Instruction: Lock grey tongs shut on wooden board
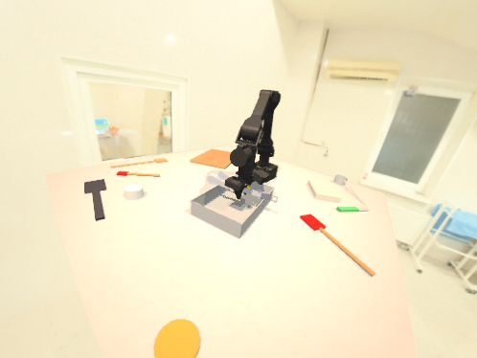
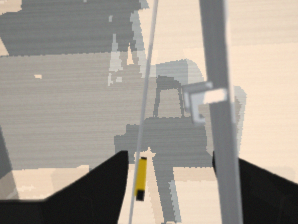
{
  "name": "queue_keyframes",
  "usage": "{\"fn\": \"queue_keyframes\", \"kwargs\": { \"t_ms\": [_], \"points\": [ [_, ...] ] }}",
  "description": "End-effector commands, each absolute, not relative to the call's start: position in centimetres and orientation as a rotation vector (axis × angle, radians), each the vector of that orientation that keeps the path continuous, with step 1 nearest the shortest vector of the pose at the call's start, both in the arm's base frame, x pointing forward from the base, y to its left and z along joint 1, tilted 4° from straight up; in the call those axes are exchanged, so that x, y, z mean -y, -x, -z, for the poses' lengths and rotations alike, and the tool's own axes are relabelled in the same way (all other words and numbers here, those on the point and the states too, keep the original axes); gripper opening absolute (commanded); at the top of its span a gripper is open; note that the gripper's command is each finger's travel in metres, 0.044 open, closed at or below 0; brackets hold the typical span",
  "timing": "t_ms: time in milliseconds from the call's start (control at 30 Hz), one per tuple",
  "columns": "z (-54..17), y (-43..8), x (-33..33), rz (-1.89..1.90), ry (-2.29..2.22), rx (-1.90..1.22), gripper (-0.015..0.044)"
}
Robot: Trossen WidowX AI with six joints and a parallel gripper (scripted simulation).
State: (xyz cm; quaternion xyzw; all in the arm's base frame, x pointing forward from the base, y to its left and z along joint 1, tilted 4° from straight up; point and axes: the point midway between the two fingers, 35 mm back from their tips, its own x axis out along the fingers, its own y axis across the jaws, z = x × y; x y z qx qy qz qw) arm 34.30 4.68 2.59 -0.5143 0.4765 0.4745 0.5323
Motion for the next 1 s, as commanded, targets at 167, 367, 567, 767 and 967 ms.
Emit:
{"fn": "queue_keyframes", "kwargs": {
  "t_ms": [167,367,567,767,967],
  "points": [
    [-2.65,-34.36,-4.68,-1.13,1.228,-1.134,0.0181],
    [-2.65,-34.36,-4.68,-1.13,1.228,-1.134,0.0141],
    [-2.65,-34.36,-4.68,-1.13,1.228,-1.134,0.0101],
    [-2.65,-34.36,-4.68,-1.13,1.228,-1.134,0.0061],
    [-2.65,-34.36,-4.68,-1.13,1.228,-1.134,0.0002]
  ]
}}
